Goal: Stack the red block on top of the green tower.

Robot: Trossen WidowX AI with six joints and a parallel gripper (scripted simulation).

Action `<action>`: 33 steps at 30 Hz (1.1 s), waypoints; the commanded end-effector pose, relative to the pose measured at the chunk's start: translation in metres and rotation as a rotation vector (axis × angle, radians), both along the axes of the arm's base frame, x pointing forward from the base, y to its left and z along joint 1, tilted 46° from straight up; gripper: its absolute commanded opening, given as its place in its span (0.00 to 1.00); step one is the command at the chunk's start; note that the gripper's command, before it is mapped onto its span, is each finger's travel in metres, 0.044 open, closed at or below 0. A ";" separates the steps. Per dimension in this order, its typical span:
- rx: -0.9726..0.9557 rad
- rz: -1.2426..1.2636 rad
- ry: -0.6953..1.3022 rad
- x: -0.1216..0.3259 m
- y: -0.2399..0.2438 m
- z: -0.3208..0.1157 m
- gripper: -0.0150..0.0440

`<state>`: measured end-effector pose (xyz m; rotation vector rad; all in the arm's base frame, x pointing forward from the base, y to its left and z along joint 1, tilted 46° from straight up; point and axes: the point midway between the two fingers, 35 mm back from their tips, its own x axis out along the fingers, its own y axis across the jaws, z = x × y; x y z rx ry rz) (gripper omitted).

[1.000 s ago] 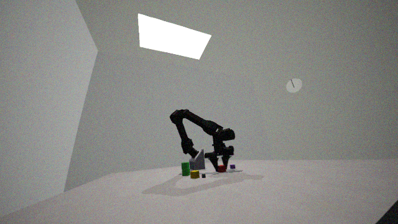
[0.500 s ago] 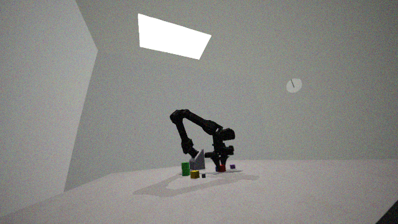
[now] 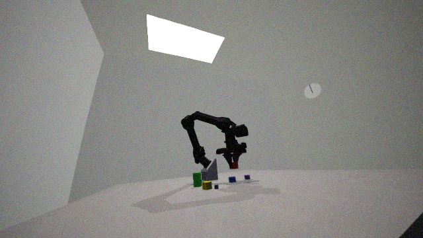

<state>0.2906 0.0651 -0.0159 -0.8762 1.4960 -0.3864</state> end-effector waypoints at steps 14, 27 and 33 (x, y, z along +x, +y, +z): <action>0.010 -0.003 -0.007 -0.004 0.036 0.034 0.25; 0.017 0.000 -0.004 -0.009 -0.003 0.079 0.25; 0.018 0.001 -0.003 -0.016 -0.023 0.100 0.25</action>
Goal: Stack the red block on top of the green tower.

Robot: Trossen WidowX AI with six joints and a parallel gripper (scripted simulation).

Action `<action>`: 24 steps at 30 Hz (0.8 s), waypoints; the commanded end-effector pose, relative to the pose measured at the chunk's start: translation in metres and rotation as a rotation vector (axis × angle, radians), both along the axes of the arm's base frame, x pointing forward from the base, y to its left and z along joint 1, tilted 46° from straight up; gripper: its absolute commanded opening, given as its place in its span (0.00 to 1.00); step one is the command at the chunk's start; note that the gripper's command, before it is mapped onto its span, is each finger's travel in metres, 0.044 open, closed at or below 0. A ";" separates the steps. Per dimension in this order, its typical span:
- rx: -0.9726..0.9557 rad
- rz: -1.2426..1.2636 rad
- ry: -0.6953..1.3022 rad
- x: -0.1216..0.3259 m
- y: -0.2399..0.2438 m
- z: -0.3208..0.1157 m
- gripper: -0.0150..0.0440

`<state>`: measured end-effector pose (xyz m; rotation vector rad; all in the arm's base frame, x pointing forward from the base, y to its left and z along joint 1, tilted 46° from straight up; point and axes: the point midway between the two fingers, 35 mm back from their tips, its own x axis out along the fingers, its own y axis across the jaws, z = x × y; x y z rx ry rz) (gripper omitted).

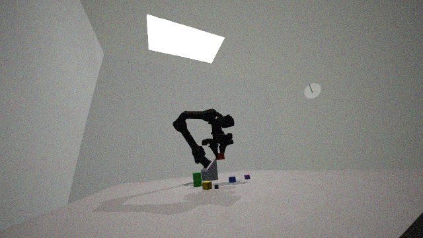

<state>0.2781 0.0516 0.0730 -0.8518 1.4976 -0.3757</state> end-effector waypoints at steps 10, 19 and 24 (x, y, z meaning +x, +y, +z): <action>-0.007 0.008 0.001 -0.021 -0.043 0.041 0.25; -0.014 0.006 0.001 -0.041 -0.074 0.066 0.25; -0.020 0.005 0.002 -0.054 -0.089 0.077 0.25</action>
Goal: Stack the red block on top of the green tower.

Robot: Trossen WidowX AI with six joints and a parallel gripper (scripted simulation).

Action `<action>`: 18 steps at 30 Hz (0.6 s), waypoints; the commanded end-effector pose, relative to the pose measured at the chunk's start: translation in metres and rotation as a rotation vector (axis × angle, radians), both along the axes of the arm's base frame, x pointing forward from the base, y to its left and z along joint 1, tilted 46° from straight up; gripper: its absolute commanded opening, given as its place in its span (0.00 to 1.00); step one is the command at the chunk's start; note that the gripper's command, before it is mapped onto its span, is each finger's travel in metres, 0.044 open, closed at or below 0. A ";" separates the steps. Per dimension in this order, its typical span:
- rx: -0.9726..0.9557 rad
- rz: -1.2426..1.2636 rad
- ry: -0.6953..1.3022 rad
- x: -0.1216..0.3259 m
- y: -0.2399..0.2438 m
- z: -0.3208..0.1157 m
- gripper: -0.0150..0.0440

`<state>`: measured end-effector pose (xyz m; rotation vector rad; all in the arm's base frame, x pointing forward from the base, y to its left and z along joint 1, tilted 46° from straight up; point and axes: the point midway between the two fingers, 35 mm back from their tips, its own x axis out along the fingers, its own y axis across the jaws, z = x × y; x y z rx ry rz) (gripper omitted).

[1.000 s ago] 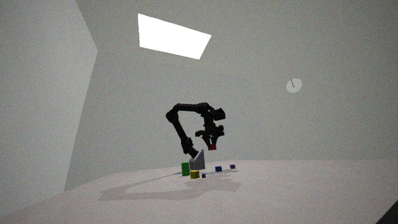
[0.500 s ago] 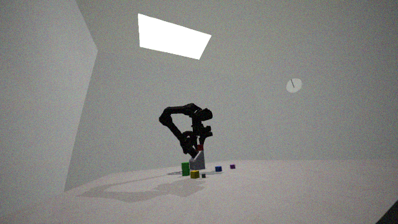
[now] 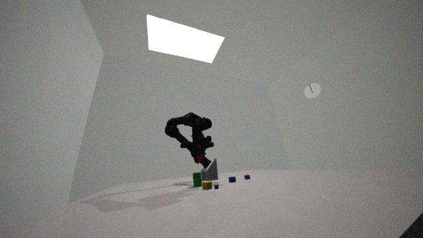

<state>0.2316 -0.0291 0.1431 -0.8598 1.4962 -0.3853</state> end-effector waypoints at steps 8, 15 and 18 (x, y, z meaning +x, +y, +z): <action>-0.010 0.005 0.002 -0.008 -0.021 -0.002 0.25; -0.010 0.005 0.002 -0.007 -0.030 -0.011 0.25; -0.010 0.005 0.002 -0.006 -0.038 -0.019 0.25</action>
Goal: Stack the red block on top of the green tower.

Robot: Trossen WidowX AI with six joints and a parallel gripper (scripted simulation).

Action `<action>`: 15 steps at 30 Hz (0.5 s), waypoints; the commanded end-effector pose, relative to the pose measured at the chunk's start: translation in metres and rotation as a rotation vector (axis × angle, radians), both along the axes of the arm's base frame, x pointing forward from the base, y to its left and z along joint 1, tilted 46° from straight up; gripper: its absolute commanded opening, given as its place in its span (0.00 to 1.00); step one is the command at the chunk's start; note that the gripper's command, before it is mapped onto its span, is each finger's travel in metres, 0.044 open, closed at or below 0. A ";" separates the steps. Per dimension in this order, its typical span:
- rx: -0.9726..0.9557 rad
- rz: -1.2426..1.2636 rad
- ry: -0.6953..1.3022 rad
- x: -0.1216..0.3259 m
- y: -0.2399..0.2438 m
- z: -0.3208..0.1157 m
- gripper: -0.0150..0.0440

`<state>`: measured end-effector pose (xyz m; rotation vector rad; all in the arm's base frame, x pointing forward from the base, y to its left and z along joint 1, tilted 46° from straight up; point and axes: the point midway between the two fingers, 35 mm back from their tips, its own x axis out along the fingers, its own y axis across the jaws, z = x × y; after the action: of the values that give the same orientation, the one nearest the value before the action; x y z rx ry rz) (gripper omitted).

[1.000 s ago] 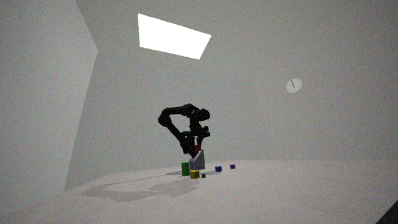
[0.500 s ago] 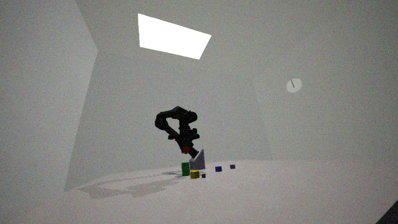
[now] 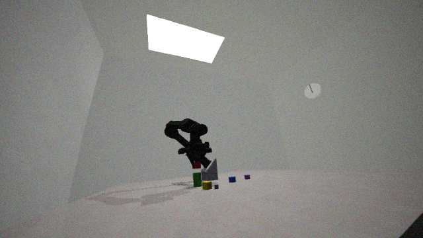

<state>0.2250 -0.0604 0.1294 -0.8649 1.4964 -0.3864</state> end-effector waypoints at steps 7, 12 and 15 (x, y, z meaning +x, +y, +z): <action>-0.007 0.003 0.000 0.002 -0.016 -0.013 0.25; -0.007 0.003 0.000 0.002 -0.016 -0.014 0.25; -0.007 0.003 0.000 0.002 -0.016 -0.014 0.25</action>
<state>0.2259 -0.0754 0.1153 -0.8655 1.4971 -0.3887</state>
